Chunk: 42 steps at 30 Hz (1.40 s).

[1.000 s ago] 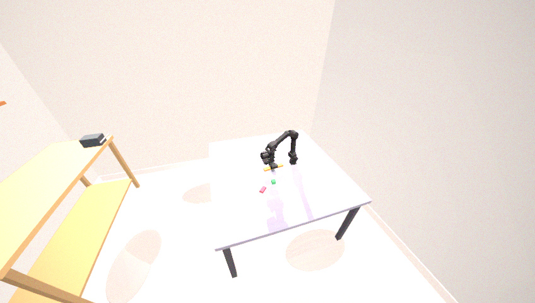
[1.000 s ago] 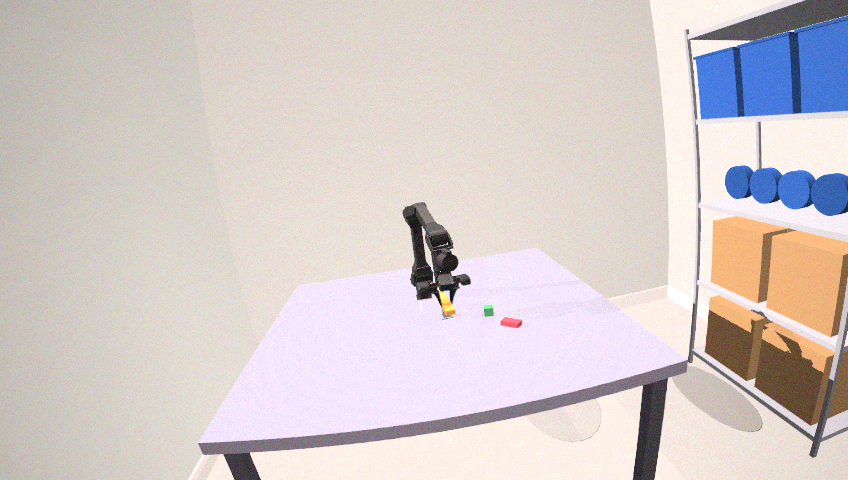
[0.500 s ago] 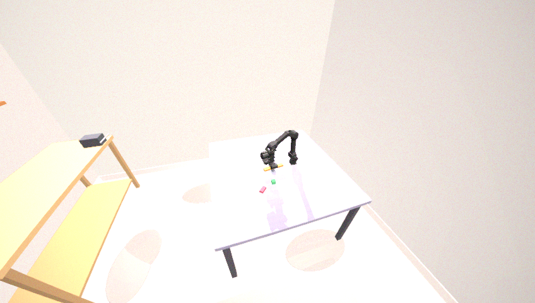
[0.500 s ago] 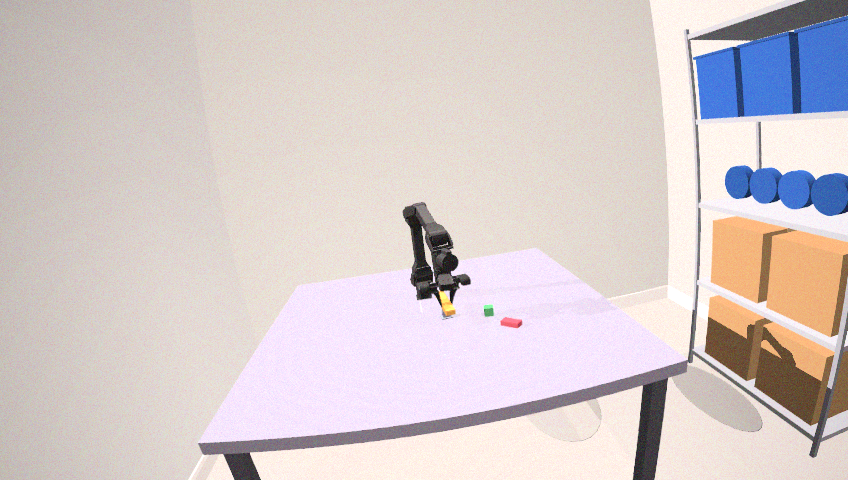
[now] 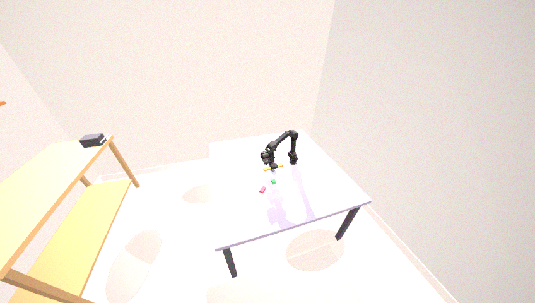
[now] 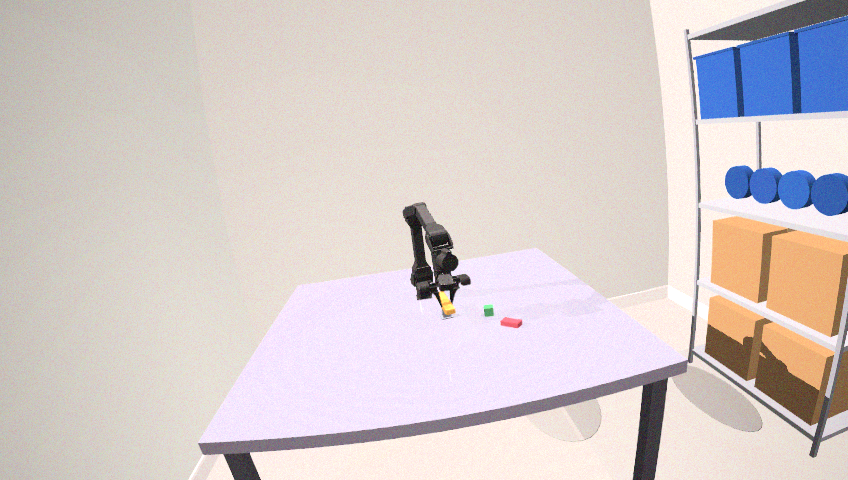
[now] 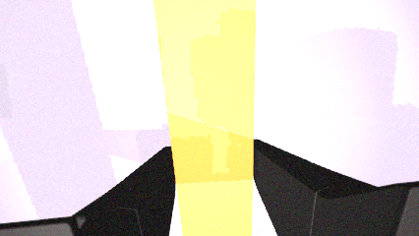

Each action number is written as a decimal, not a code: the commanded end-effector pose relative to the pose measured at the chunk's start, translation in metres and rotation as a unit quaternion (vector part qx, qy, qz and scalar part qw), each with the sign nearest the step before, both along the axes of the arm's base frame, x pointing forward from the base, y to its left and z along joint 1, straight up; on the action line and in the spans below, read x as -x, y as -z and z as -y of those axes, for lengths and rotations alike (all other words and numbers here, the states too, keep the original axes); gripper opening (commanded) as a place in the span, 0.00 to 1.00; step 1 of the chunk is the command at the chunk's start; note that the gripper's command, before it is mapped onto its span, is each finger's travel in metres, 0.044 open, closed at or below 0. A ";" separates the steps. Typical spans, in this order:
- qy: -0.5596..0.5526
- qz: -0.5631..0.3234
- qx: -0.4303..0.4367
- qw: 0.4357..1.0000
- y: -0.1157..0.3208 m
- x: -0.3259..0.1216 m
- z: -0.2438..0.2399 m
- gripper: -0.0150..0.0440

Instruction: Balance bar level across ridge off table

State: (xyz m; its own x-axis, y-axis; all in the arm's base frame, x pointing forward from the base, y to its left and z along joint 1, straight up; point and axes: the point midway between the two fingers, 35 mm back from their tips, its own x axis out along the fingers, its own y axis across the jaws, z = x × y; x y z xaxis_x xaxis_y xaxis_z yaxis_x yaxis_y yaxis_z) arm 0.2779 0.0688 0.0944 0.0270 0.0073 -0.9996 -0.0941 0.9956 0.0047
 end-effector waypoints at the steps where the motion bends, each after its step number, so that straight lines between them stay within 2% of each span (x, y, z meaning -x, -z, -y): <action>1: 0.000 0.000 0.000 1.000 0.000 0.000 0.000 0.54; 40: 0.000 0.000 0.000 1.000 0.000 0.000 0.000 0.57; 42: 0.000 0.000 0.000 1.000 0.000 0.000 0.000 0.66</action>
State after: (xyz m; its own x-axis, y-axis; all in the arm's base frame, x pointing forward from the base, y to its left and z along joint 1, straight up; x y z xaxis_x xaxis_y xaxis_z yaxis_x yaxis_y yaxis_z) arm 0.2779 0.0688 0.0944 0.0268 0.0074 -0.9996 -0.0941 0.9956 0.0049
